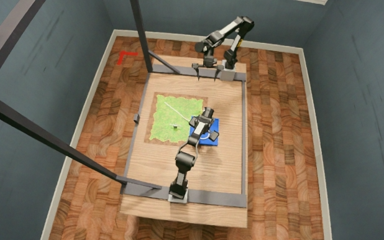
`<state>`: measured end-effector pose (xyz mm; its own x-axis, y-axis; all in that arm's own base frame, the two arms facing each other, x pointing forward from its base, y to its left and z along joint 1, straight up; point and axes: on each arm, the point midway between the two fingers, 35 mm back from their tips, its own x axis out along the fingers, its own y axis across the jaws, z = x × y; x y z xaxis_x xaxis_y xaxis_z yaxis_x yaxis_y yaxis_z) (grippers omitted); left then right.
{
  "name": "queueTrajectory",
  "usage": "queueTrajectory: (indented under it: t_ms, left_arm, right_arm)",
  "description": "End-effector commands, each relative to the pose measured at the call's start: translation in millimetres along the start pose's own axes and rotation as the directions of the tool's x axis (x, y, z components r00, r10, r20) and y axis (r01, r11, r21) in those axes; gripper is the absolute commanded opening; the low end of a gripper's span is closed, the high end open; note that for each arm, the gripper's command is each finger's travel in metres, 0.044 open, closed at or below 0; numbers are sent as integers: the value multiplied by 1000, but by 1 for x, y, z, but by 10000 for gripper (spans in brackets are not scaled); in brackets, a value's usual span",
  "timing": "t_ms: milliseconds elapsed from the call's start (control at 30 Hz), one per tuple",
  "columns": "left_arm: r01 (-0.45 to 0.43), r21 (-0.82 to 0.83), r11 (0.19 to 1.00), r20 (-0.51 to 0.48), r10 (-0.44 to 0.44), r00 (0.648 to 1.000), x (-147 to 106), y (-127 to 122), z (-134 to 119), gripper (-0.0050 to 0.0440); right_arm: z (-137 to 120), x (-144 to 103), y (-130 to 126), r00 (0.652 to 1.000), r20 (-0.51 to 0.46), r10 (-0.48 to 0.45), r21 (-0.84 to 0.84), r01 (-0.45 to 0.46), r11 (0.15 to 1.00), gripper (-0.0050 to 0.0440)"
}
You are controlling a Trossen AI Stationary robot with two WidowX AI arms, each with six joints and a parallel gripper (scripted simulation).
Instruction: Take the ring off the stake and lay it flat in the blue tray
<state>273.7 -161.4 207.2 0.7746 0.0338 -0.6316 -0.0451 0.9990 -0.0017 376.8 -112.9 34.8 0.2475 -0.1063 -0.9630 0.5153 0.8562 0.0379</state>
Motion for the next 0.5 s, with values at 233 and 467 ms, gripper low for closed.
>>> queueTrajectory:
  t_ms: [233,467]
  left_arm:
    - [8,-10,1000,12,-8,1000,-4,-1,5,440]
    - [8,-10,1000,12,-8,1000,-4,-1,5,440]
  right_arm:
    - [9,-17,0,994,93,64,-255,-38,966,440]
    - [10,-18,1,993,97,65,-271,-37,962,440]
